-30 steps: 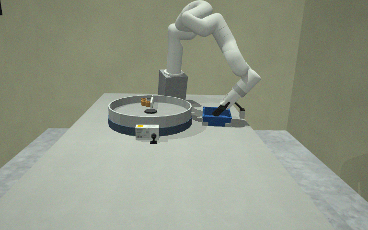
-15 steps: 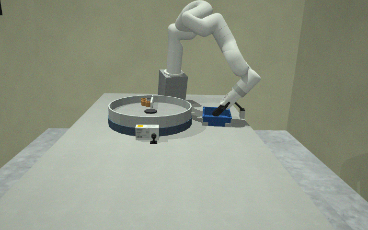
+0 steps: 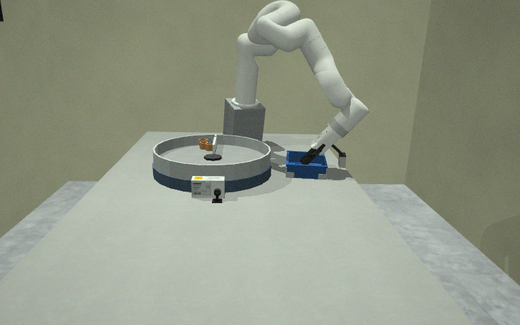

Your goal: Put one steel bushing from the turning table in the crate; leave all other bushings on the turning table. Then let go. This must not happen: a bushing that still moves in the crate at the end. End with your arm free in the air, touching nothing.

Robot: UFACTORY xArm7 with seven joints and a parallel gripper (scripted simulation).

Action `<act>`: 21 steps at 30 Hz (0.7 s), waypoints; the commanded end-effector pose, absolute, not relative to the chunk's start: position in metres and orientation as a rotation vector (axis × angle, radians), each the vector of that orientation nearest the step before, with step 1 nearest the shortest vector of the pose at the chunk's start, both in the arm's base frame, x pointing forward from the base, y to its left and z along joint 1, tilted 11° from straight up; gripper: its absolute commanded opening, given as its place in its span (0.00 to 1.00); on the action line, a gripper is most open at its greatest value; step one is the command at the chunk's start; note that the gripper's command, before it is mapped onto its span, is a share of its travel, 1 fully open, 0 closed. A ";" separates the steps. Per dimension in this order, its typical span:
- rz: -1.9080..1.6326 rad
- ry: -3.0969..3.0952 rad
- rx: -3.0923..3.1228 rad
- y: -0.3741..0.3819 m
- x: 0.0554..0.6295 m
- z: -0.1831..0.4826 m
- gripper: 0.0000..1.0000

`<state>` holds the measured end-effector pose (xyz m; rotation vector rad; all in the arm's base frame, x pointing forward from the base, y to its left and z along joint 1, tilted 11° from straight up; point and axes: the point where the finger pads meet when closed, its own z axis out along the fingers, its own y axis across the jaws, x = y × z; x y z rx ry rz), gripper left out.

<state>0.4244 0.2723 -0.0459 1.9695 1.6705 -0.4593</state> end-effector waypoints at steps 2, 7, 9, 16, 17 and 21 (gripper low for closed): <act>-0.454 1.671 1.971 0.274 0.425 -0.044 0.12; -0.454 1.671 1.971 0.274 0.425 -0.044 0.12; -0.454 1.671 1.971 0.274 0.425 -0.044 0.12; -0.454 1.671 1.971 0.273 0.425 -0.043 0.12; -0.454 1.671 1.971 0.273 0.425 -0.042 0.12; -0.454 1.671 1.971 0.273 0.425 -0.040 0.12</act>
